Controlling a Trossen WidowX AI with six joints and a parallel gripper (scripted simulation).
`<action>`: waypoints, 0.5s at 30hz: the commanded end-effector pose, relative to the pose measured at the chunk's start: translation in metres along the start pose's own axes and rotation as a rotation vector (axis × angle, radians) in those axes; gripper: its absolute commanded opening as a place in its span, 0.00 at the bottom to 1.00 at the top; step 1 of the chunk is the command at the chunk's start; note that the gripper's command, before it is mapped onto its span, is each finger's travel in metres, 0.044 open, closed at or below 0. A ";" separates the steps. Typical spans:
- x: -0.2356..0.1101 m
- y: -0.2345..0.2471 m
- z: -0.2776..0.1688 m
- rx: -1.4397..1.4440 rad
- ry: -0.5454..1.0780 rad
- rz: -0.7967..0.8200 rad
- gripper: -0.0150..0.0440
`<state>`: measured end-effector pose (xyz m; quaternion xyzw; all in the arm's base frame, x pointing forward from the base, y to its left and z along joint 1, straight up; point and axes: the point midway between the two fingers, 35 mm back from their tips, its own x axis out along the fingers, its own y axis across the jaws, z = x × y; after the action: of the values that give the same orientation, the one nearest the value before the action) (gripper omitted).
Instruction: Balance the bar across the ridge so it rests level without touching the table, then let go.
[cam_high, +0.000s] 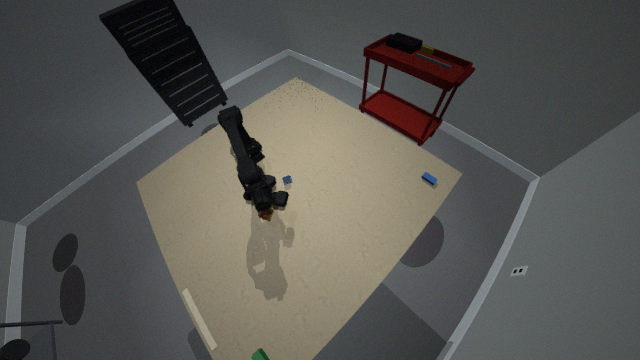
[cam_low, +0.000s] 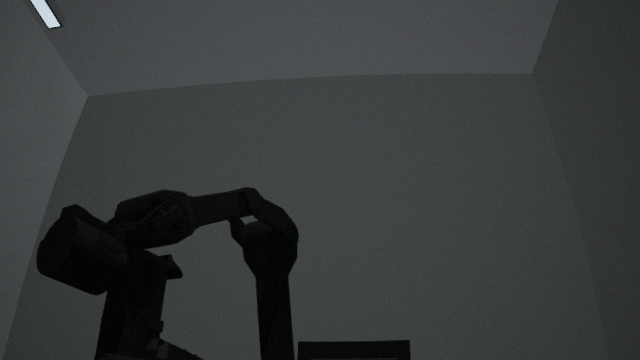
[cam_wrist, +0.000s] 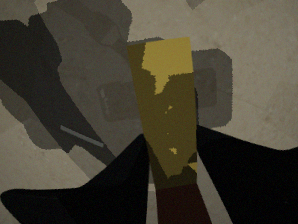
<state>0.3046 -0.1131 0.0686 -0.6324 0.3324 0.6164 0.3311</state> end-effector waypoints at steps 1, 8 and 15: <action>-0.013 -0.002 -0.002 -0.001 0.007 -0.007 0.25; -0.031 -0.002 -0.002 -0.002 0.007 -0.008 0.25; -0.049 -0.001 -0.001 -0.003 0.006 -0.009 0.25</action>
<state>0.3045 -0.1131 0.1066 -0.6324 0.3324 0.6164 0.3311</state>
